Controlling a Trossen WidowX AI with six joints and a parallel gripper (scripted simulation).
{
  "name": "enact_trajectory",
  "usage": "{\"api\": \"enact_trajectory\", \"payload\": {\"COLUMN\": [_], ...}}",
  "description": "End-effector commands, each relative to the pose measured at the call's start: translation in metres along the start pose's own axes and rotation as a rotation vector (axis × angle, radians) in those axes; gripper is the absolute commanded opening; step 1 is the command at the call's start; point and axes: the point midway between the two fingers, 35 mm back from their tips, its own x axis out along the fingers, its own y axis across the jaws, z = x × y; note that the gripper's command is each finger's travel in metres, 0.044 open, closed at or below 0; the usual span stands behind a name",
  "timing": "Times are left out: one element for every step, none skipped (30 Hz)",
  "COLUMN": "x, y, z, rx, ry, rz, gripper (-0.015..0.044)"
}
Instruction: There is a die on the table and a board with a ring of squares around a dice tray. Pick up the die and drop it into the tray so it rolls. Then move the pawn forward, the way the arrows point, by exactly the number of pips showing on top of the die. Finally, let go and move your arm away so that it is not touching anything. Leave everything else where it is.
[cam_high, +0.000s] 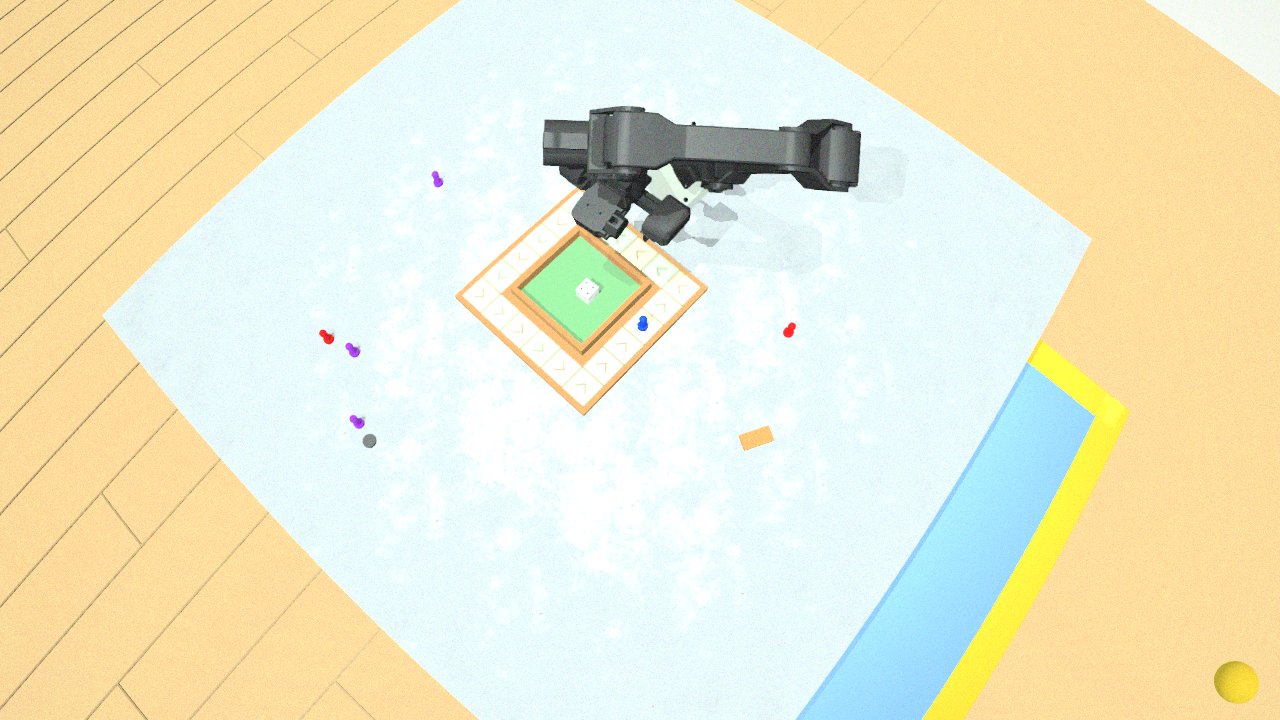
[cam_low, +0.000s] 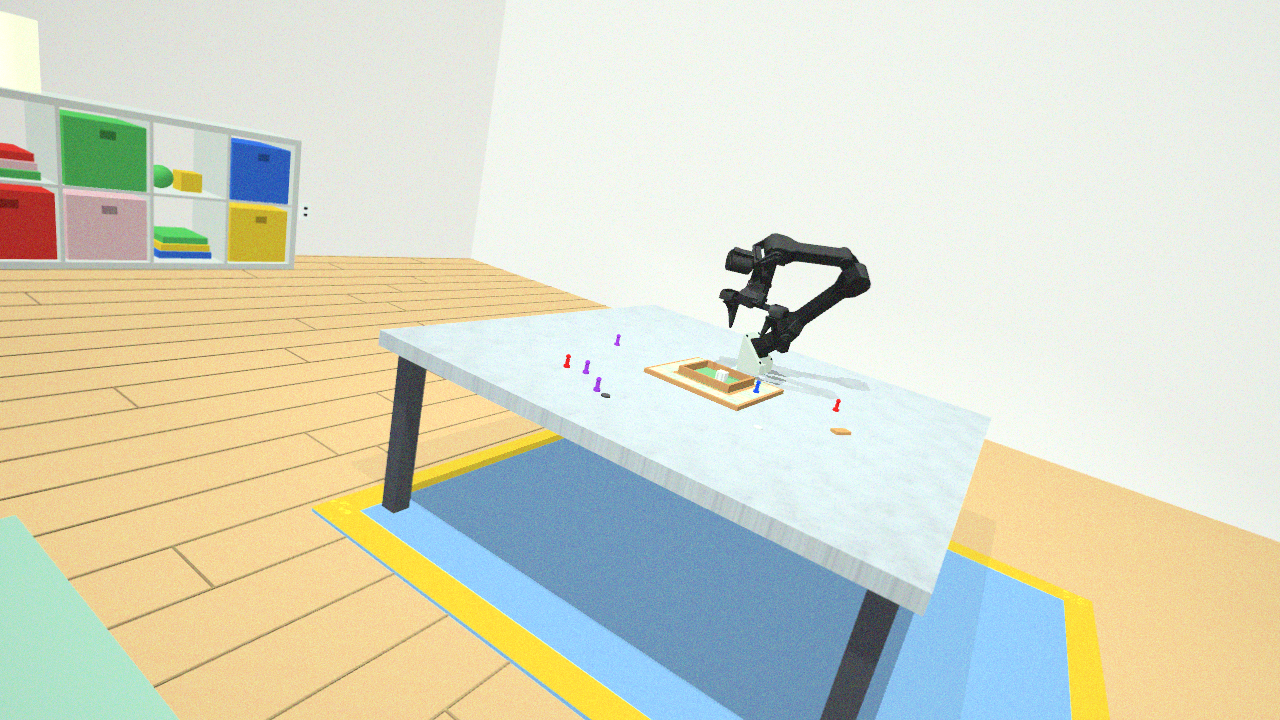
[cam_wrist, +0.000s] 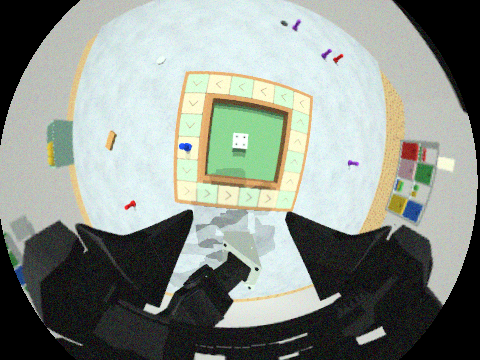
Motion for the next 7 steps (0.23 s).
{"api": "enact_trajectory", "payload": {"x": [-0.013,-0.004,-0.004,-0.004,-0.004,-0.004,-0.004], "y": [-0.013,-0.005,-0.005,-0.005,-0.005,-0.005,-0.005], "z": [-0.026,-0.007,-0.007,-0.007,-0.007,-0.007,-0.007], "rx": [0.023,0.012,0.012,0.012,0.012,0.012,0.012], "ry": [0.006,-0.001,-0.001,-0.001,-0.001,-0.001,-0.001], "rz": [0.032,0.005,0.005,0.005,0.005,0.005,0.005], "gripper": [0.044,0.044,0.044,0.044,0.044,0.044,0.044]}}
